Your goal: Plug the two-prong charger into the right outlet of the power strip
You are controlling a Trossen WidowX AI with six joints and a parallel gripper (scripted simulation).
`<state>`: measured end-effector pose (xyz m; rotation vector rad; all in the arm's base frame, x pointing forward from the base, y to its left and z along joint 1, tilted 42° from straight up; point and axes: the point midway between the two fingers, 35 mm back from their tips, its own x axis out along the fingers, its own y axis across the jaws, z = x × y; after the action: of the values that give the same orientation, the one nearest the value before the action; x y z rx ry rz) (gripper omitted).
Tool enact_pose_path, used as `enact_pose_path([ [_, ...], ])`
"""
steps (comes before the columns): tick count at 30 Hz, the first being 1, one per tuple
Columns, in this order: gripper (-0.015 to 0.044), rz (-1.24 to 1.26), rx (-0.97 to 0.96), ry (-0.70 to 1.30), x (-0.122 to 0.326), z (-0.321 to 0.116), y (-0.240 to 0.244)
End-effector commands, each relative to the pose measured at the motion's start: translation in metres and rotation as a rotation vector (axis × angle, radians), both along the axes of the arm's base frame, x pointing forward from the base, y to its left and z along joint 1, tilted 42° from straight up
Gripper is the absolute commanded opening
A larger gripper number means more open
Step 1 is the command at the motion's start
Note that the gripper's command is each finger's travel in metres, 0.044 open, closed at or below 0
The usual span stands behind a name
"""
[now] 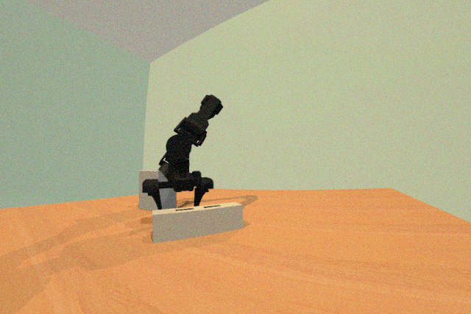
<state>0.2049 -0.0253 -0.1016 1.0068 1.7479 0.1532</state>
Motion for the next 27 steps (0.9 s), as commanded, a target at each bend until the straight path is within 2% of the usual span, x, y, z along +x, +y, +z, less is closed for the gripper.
enact_pose_path([
  [1, 0.0440, 0.004, -0.001, 0.002, -0.007, 0.002, 0.003],
  [5, 0.0440, -0.018, -0.019, -0.022, -0.001, 0.004, -0.002],
  [16, 0.0440, -0.324, -0.332, -0.381, 0.013, 0.050, -0.058],
  [27, 0.0440, -0.329, -0.337, -0.387, 0.013, 0.051, -0.059],
])
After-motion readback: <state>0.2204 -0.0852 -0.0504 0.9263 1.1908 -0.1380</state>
